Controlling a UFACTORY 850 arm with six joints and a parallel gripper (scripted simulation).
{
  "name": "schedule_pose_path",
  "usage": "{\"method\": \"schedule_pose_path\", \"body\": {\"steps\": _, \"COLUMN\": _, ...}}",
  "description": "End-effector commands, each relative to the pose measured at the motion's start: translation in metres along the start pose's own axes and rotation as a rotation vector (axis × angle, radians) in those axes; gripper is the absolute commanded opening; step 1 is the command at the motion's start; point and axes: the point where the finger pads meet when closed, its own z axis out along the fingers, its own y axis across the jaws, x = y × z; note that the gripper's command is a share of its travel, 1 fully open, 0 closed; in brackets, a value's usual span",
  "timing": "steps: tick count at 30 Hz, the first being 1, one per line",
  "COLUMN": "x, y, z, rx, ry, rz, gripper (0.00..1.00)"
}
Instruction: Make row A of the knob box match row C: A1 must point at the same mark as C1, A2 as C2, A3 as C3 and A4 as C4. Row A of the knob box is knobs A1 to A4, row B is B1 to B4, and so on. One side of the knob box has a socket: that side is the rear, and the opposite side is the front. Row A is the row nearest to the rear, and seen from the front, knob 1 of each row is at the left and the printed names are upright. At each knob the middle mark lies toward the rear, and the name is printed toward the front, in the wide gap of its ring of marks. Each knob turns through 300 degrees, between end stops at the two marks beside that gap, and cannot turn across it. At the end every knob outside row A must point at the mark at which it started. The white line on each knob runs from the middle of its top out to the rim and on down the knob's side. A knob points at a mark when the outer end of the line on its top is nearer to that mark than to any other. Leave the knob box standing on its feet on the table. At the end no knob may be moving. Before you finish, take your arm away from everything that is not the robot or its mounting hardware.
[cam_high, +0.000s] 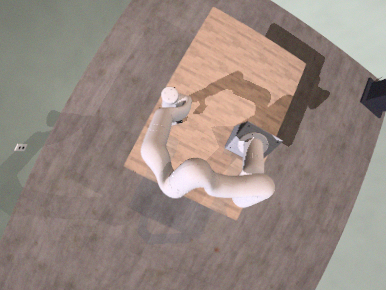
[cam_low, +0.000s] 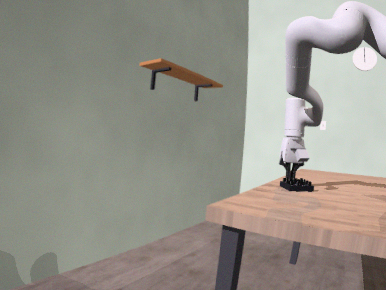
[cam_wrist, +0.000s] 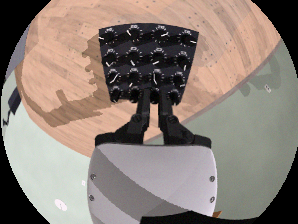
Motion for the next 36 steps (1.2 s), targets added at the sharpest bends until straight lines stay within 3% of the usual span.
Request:
{"method": "schedule_pose_path", "body": {"steps": 1, "x": -0.0005, "y": 0.0005, "z": -0.0008, "rx": -0.001, "ry": -0.001, "rz": 0.003, "gripper": 0.08}}
{"method": "schedule_pose_path", "body": {"steps": 13, "x": -0.0005, "y": 0.0005, "z": -0.0008, "rx": -0.001, "ry": -0.001, "rz": 0.003, "gripper": 0.08}}
{"method": "schedule_pose_path", "body": {"steps": 14, "x": -0.0005, "y": 0.0005, "z": -0.0008, "rx": -0.001, "ry": -0.001, "rz": 0.003, "gripper": 0.19}}
{"method": "schedule_pose_path", "body": {"steps": 36, "x": -0.0005, "y": 0.0005, "z": -0.0014, "rx": -0.001, "ry": -0.001, "rz": 0.003, "gripper": 0.19}}
